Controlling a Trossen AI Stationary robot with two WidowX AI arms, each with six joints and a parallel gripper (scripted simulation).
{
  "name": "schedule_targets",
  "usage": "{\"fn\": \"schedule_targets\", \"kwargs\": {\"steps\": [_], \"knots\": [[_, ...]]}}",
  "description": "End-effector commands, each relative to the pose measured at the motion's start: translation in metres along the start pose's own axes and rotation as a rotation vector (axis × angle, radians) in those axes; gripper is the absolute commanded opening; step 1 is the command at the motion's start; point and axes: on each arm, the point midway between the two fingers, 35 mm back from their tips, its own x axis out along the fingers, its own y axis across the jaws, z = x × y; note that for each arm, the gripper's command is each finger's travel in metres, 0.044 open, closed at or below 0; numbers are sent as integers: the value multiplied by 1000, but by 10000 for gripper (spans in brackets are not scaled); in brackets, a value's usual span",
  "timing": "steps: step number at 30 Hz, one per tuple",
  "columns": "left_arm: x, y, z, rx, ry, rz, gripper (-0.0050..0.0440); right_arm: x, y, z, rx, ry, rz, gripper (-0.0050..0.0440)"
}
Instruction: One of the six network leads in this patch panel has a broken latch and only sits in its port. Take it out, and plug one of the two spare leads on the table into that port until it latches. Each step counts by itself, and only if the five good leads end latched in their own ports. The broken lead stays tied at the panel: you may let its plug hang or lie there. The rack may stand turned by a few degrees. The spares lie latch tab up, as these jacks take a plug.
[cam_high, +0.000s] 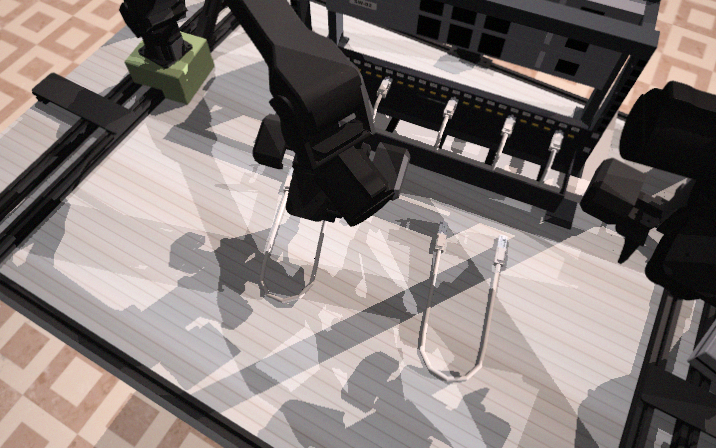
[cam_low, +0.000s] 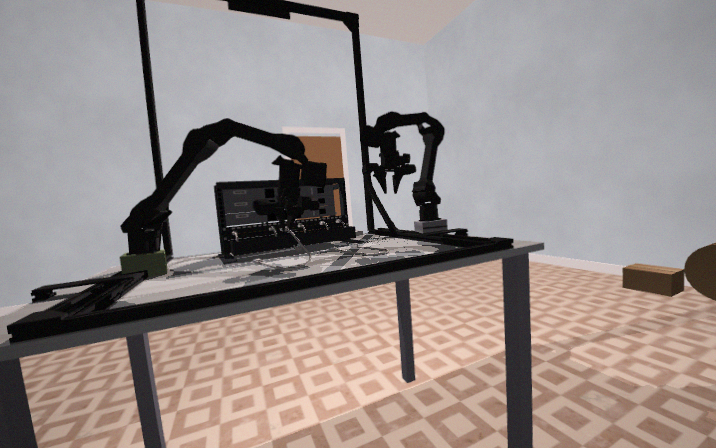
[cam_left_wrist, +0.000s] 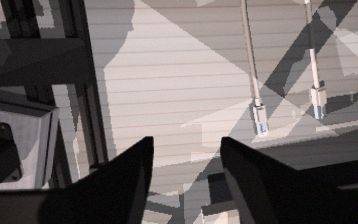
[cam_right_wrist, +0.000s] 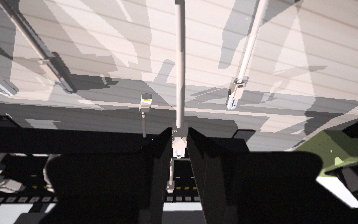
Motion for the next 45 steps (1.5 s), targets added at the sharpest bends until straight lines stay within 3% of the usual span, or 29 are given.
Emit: {"fn": "schedule_targets", "kwargs": {"steps": [1,8,9,25,26,42,43,45], "knots": [[0,0,0,0,0,0,176,-3,0,-1,-1,0,0,54],[0,0,0,0,0,0,176,-3,0,-1,-1,0,0,54],[0,0,0,0,0,0,176,23,26,-49,32,4,13,54],[0,0,0,0,0,0,176,23,26,-49,32,4,13,54],[0,0,0,0,0,0,176,47,51,-96,62,6,25,54],[0,0,0,0,0,0,176,47,51,-96,62,6,25,54],[0,0,0,0,0,0,176,61,65,-123,80,9,32,54],[0,0,0,0,0,0,176,61,65,-123,80,9,32,54]]}}
